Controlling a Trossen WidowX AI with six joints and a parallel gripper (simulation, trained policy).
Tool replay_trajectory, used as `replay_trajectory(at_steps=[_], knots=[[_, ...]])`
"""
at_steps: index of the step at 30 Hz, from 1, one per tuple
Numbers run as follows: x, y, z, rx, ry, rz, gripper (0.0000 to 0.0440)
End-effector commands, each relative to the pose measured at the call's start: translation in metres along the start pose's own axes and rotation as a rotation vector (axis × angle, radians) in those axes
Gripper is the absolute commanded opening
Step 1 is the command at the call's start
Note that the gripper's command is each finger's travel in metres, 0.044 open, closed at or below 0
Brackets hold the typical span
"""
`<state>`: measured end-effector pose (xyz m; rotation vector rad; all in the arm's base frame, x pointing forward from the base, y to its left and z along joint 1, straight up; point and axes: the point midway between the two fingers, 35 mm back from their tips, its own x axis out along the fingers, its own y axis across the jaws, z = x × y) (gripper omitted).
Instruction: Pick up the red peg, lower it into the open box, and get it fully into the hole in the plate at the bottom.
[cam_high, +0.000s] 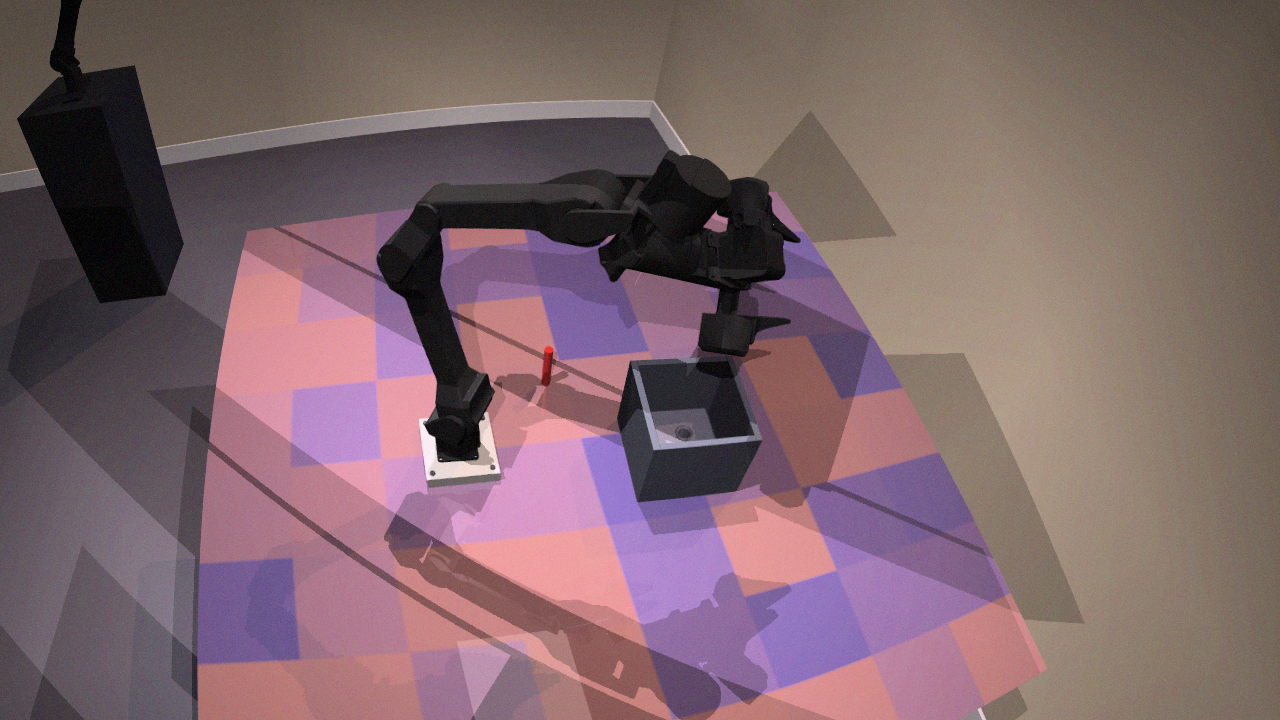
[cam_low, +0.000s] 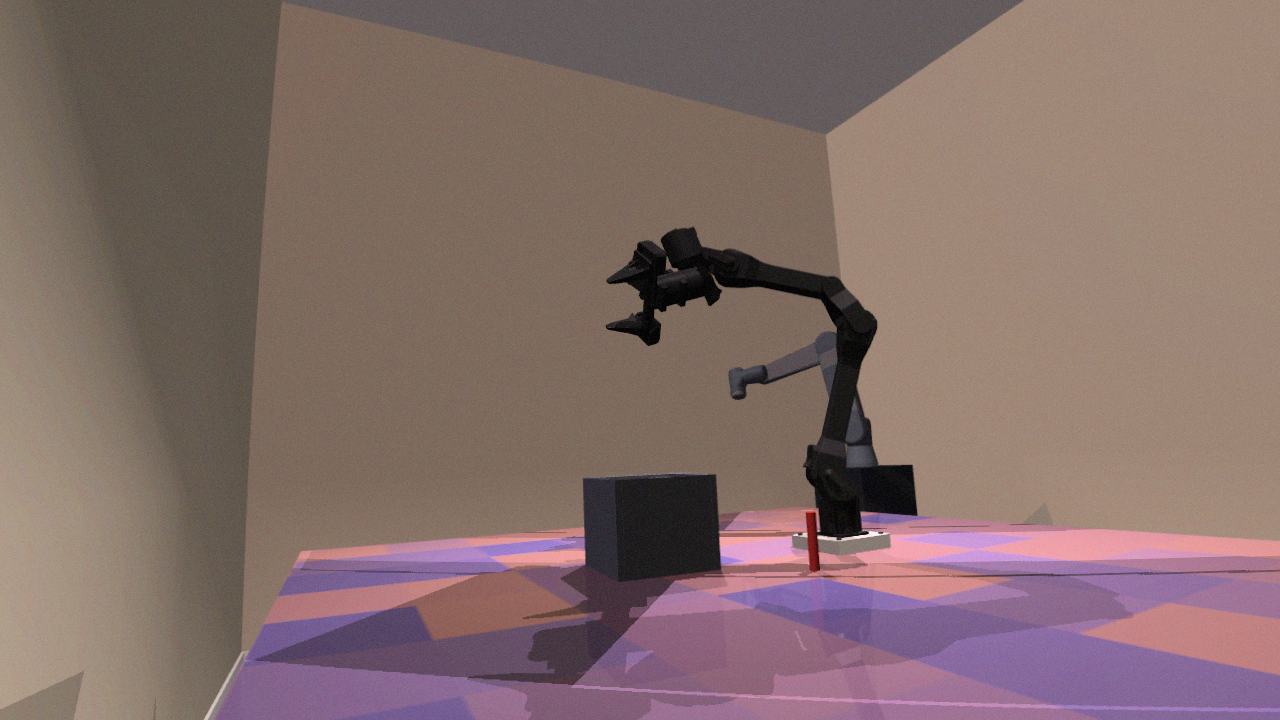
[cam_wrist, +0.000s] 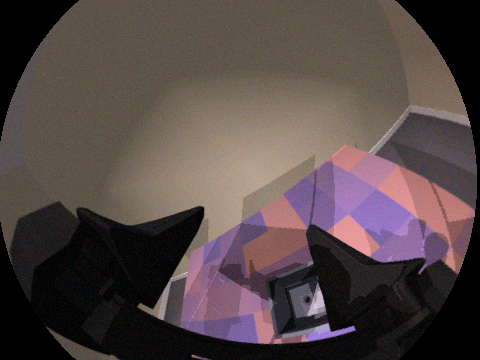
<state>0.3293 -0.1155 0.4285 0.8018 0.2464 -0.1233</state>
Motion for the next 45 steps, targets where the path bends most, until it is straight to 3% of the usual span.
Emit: replay_trajectory(at_steps=[1,23,45], knots=[[0.005,0.005,-0.026,0.095,0.071,-0.009,0.0440],[0.005,0.017,-0.181,0.452,0.525,-0.185,0.0438],[-0.048,-0.016,-0.320,0.573,0.907,-0.656,0.0438]])
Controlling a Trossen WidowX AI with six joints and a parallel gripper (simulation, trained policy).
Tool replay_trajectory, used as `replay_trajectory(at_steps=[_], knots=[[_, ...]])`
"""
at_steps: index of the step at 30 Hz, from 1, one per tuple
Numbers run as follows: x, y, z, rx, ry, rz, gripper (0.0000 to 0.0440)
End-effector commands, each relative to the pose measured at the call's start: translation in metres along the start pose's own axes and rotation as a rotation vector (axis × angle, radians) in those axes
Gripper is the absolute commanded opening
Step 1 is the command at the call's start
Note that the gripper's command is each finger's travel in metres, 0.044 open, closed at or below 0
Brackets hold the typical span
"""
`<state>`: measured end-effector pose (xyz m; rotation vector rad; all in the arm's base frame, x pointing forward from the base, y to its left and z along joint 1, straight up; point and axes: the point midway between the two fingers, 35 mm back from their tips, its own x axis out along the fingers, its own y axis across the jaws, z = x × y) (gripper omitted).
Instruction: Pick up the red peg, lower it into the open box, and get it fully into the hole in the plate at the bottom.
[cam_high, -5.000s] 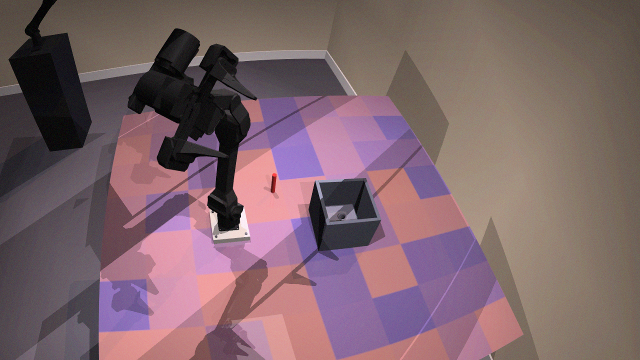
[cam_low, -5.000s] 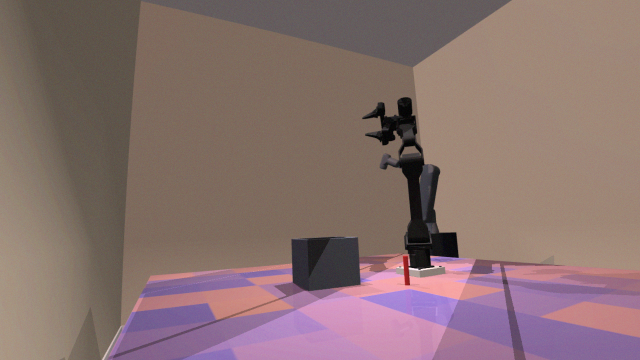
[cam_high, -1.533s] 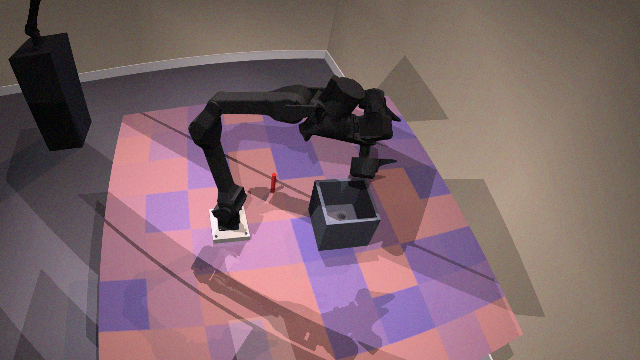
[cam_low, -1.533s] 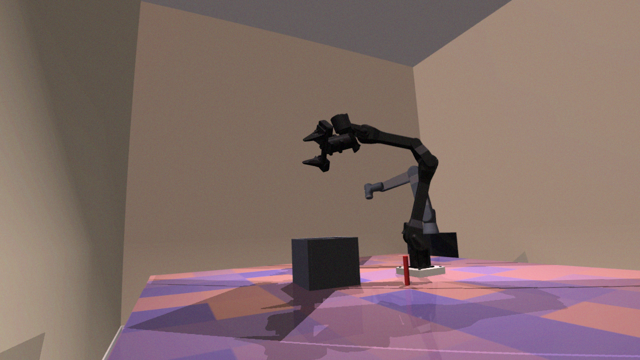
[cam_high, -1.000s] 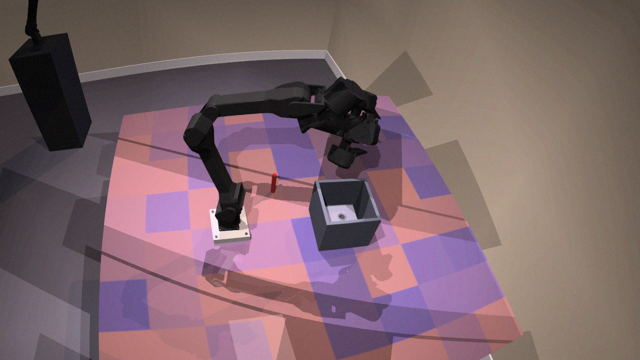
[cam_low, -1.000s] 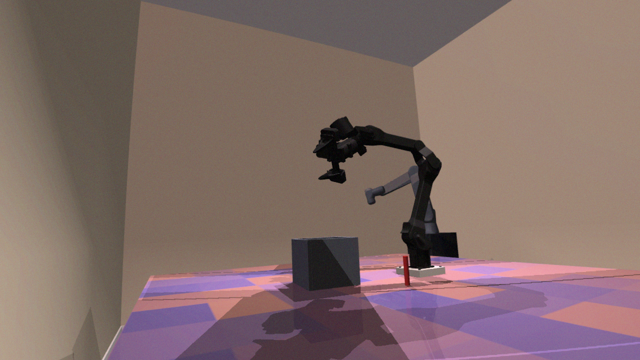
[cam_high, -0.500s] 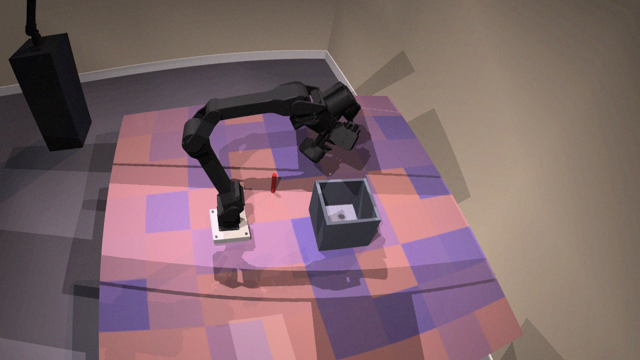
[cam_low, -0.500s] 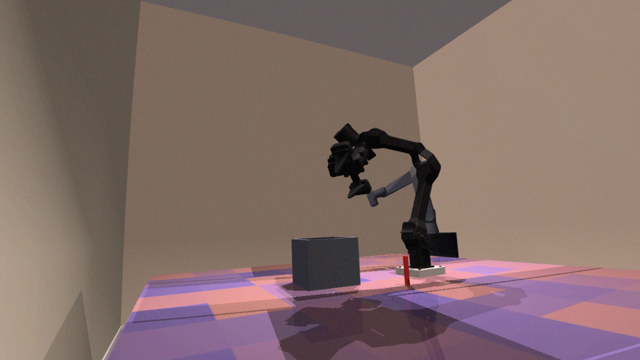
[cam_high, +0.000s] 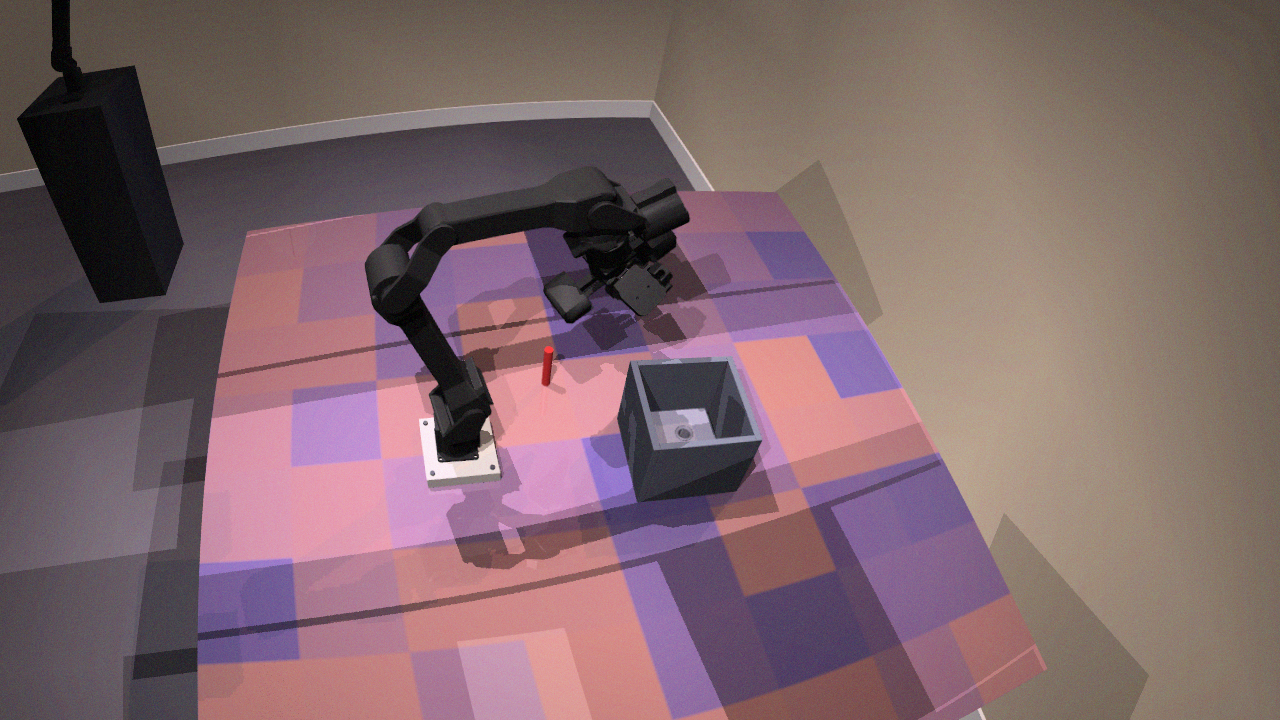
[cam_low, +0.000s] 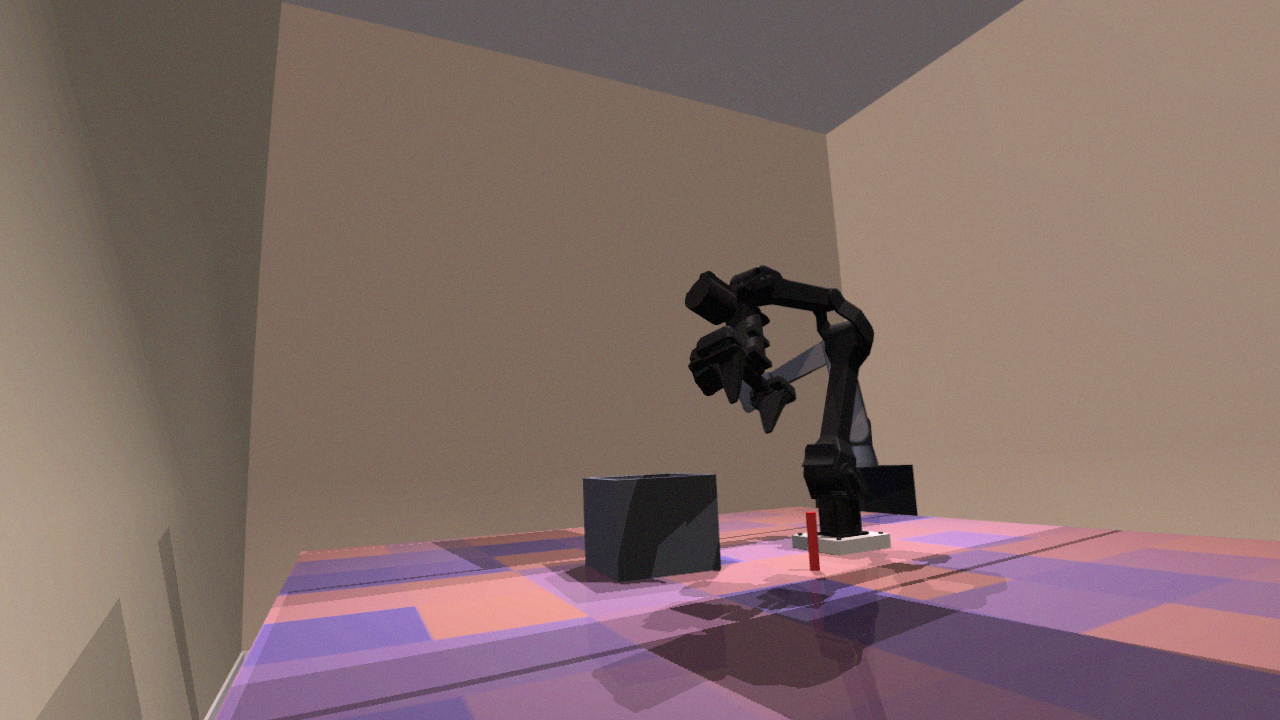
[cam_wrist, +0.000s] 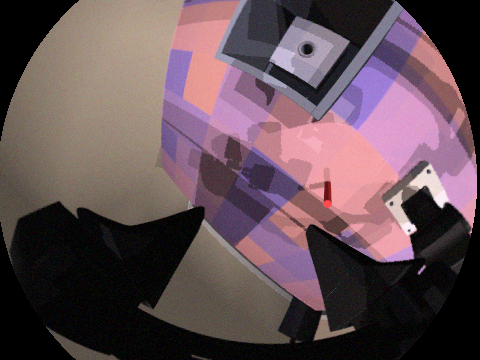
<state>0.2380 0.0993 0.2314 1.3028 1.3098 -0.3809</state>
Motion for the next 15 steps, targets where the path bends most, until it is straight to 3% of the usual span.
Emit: replay_trajectory(at_steps=[1,15], knots=[[0.014,-0.021,-0.010,0.051,0.020,-0.110,0.0438],[0.046,-0.074,-0.031,0.162,-0.007,-0.393,0.0440]])
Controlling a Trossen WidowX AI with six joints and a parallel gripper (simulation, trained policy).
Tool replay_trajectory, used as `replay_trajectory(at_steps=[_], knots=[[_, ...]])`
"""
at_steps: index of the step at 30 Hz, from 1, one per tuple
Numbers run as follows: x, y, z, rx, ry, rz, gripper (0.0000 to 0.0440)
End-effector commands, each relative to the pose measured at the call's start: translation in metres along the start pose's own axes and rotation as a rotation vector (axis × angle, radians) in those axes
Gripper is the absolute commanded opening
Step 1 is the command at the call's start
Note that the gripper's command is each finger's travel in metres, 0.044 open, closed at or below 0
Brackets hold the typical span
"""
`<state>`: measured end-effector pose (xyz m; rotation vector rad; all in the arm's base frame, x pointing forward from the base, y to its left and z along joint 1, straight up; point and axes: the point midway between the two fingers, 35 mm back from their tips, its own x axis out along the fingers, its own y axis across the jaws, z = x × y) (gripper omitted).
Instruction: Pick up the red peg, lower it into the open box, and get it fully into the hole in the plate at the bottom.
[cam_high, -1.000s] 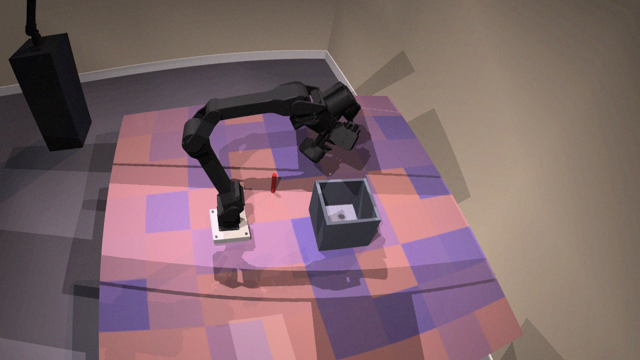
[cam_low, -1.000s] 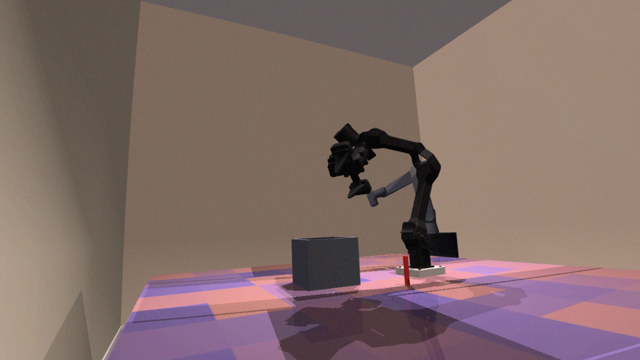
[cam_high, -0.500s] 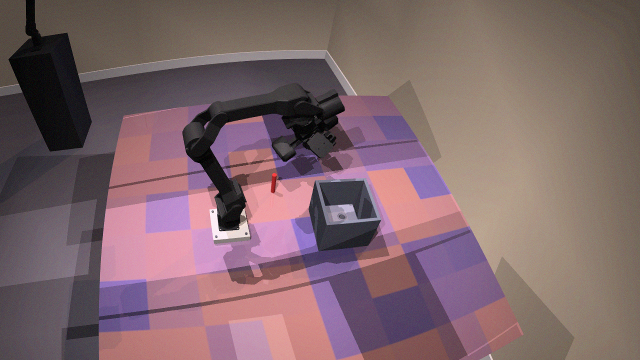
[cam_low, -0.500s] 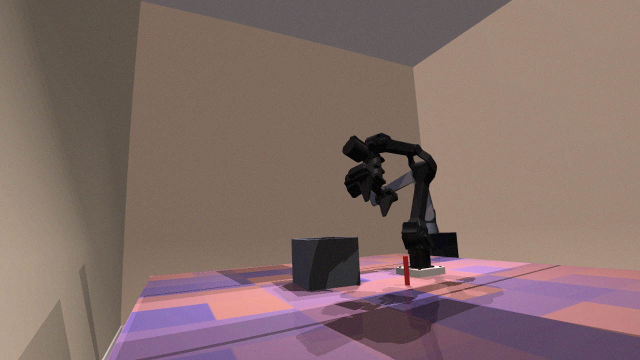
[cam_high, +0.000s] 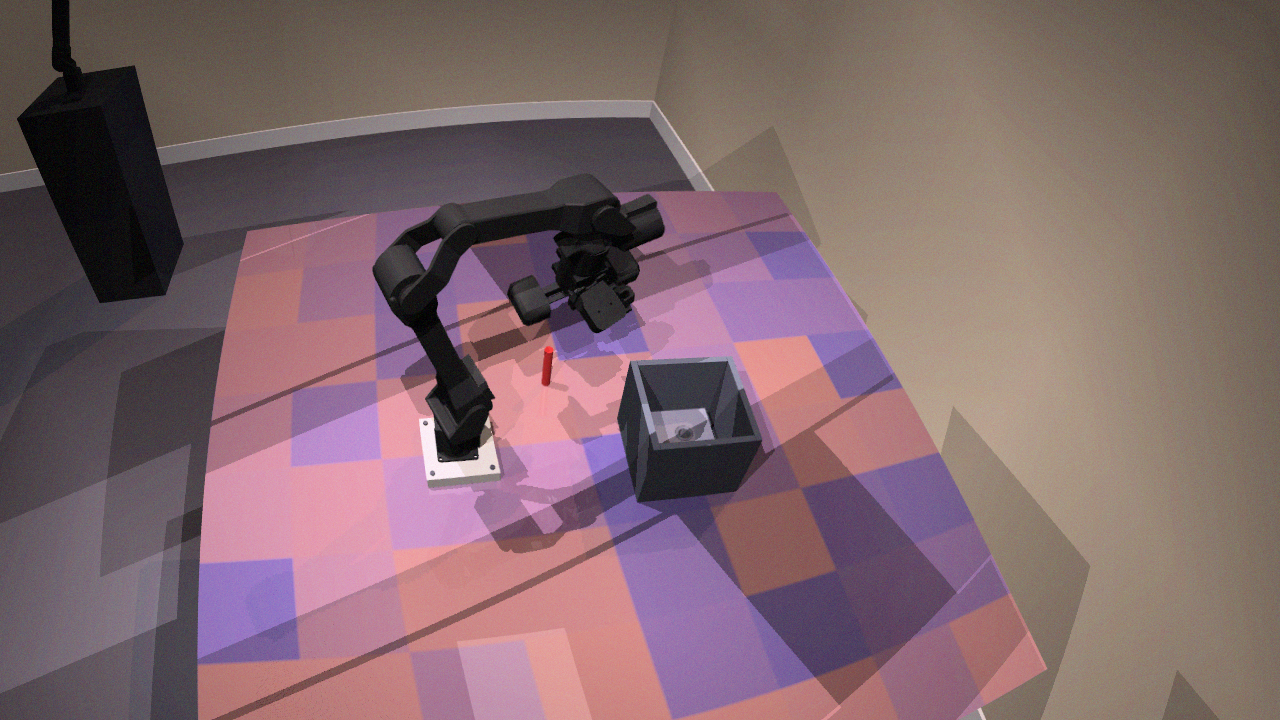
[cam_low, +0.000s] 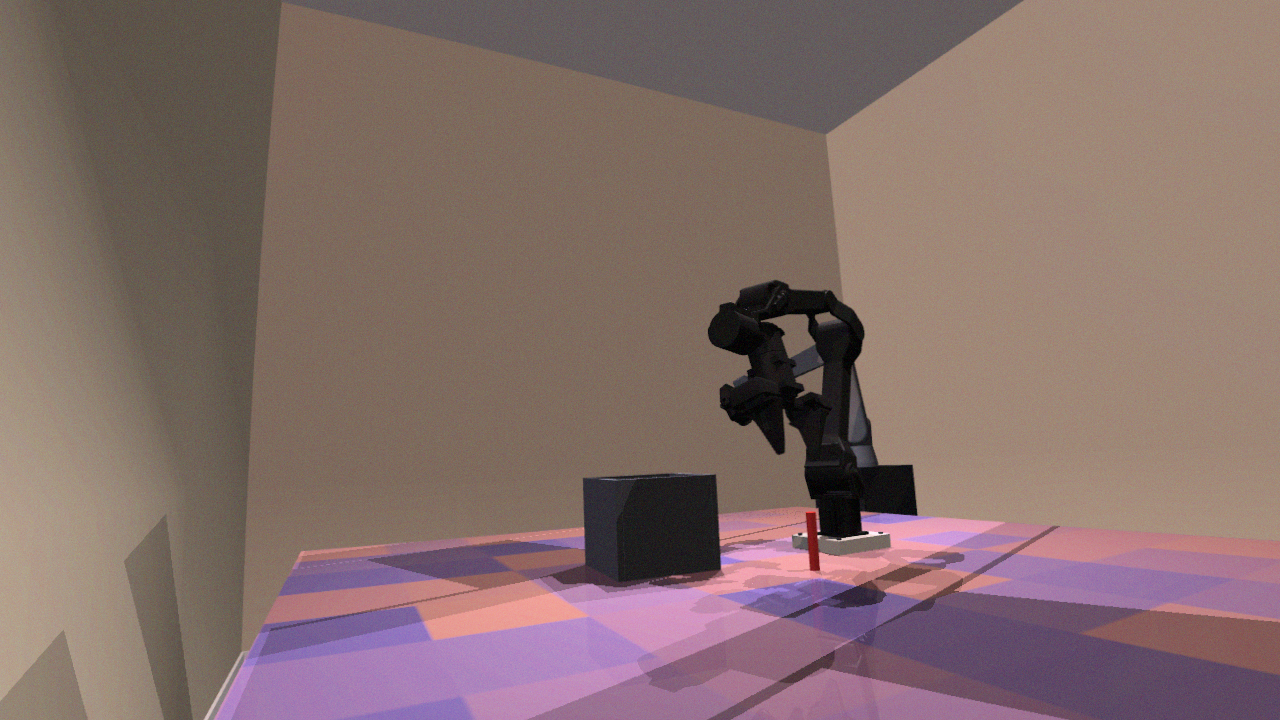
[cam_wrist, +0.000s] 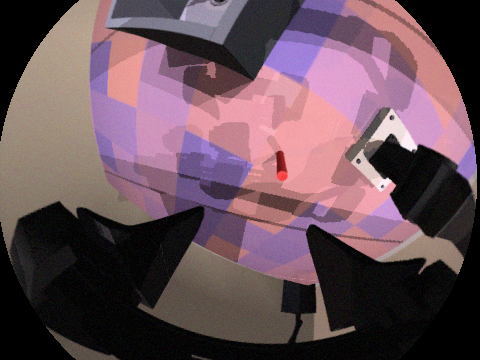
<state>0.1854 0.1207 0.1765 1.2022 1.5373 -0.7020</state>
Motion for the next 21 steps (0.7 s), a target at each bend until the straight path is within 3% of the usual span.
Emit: replay_trajectory(at_steps=[1,21], knots=[[0.014,-0.011,0.000,0.034,-0.027,-0.075,0.0440],[0.070,-0.038,0.013,0.093,-0.094,-0.217,0.0440]])
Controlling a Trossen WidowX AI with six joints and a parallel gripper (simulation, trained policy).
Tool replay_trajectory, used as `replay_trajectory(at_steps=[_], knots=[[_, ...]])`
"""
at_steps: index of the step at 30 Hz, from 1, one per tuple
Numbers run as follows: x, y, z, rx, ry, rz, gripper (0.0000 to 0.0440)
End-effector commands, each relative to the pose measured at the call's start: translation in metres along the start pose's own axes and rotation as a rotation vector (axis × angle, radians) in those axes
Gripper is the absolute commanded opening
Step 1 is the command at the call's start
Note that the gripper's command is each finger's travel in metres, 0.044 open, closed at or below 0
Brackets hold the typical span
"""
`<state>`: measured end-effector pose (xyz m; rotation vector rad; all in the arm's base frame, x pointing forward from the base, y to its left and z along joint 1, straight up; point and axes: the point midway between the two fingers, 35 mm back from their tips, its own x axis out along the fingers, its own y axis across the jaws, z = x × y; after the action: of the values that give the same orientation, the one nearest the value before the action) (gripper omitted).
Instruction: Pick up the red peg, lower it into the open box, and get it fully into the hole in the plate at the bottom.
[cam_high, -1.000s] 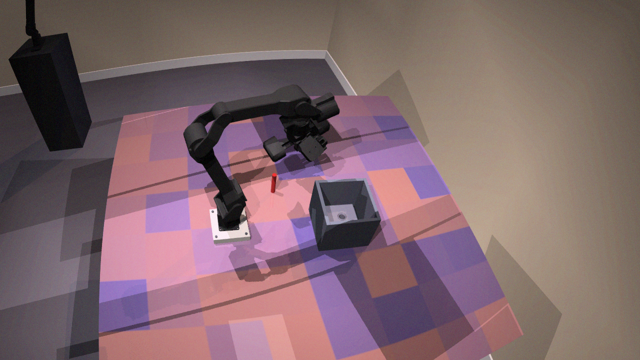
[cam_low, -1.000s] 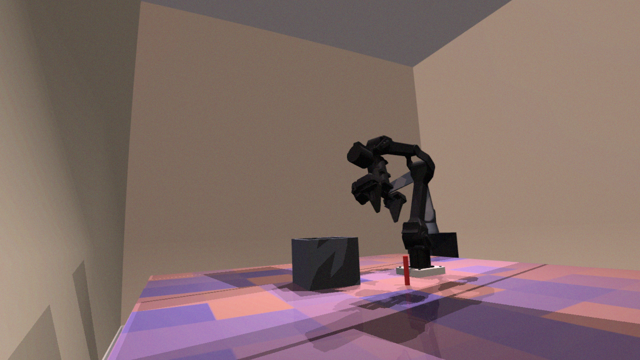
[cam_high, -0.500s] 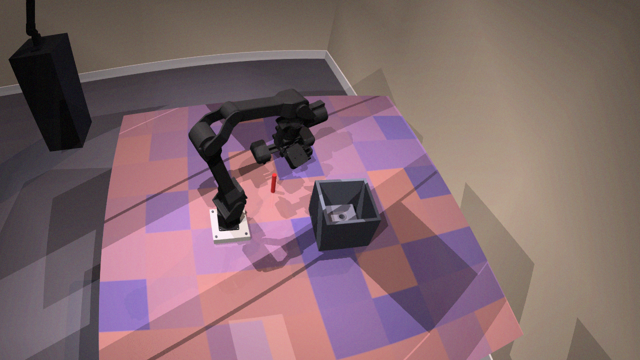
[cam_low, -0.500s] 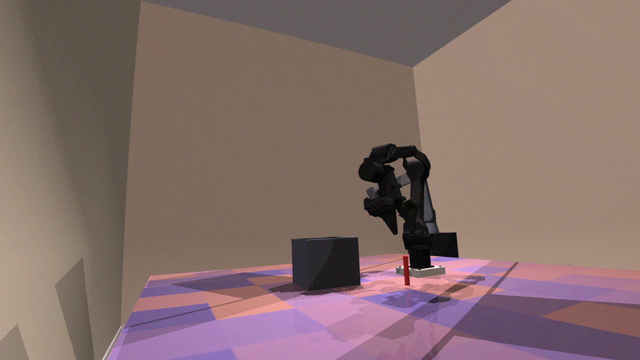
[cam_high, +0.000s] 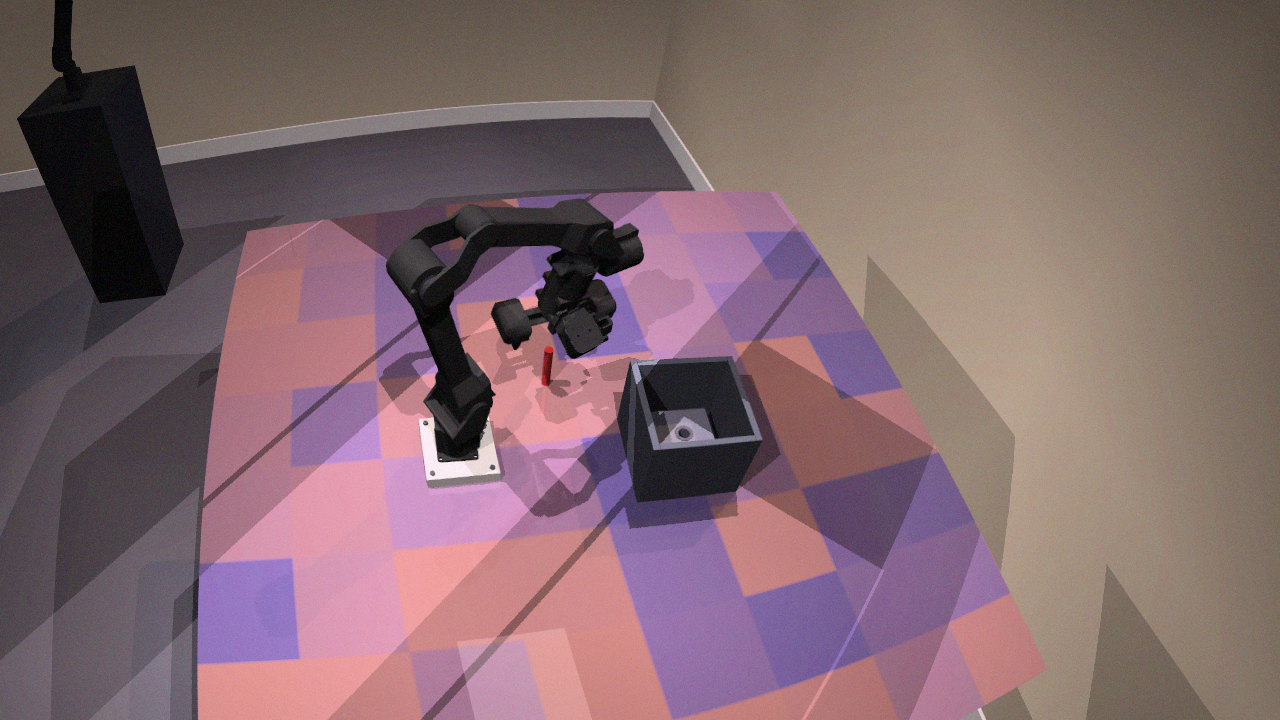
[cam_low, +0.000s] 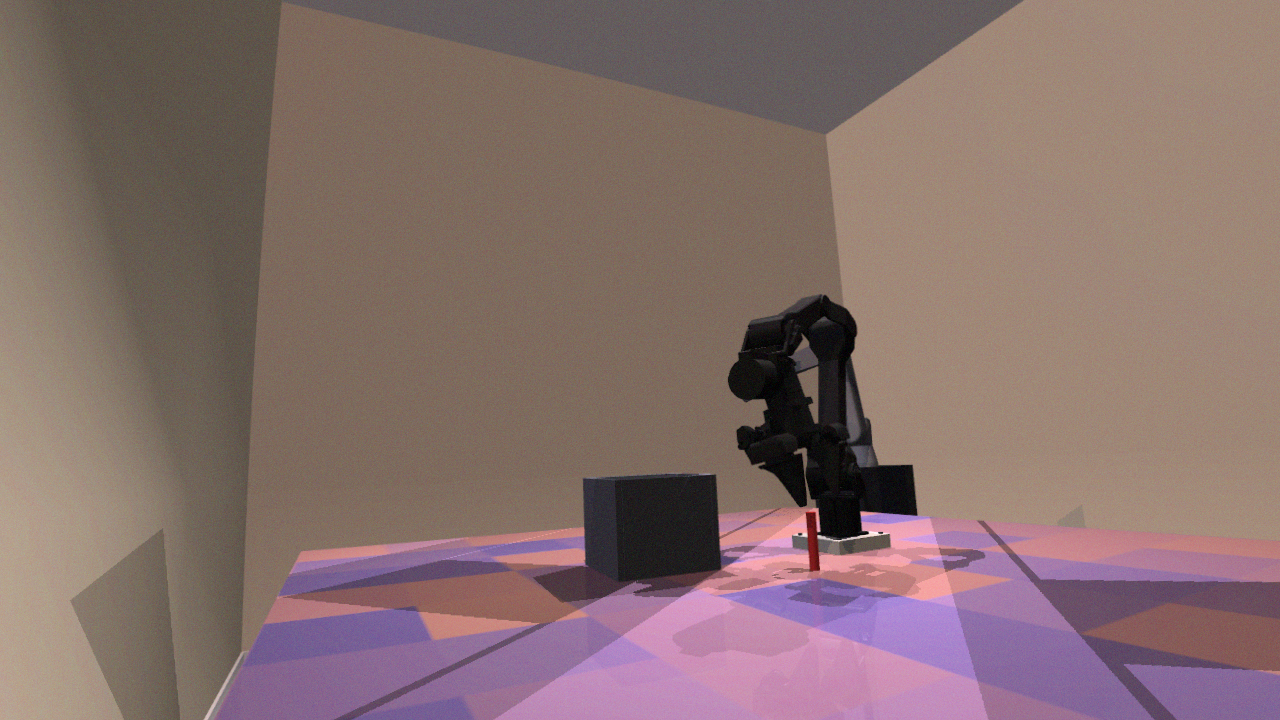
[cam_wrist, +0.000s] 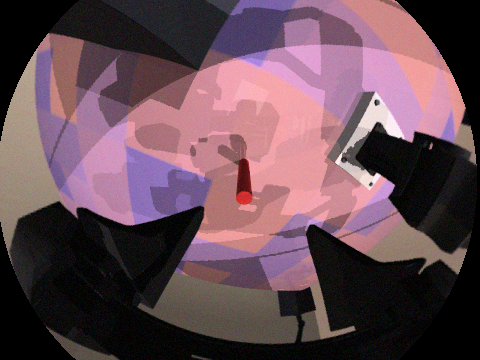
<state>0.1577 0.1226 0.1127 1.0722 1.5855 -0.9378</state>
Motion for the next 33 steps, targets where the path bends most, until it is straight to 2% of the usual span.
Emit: replay_trajectory(at_steps=[1,10,13,16,30,31,33], knots=[[0.014,-0.002,0.004,0.019,-0.011,-0.022,0.0440],[0.041,-0.002,0.013,0.048,-0.023,-0.035,0.0439],[0.049,-0.001,0.016,0.055,-0.031,-0.033,0.0425],[0.055,0.002,0.017,0.053,-0.035,-0.024,0.0373],[0.063,0.016,0.017,-0.003,-0.034,-0.007,0.0016],[0.062,0.017,0.016,-0.009,-0.031,-0.006,0.0000],[0.059,0.019,0.014,-0.011,-0.013,0.012,0.0000]])
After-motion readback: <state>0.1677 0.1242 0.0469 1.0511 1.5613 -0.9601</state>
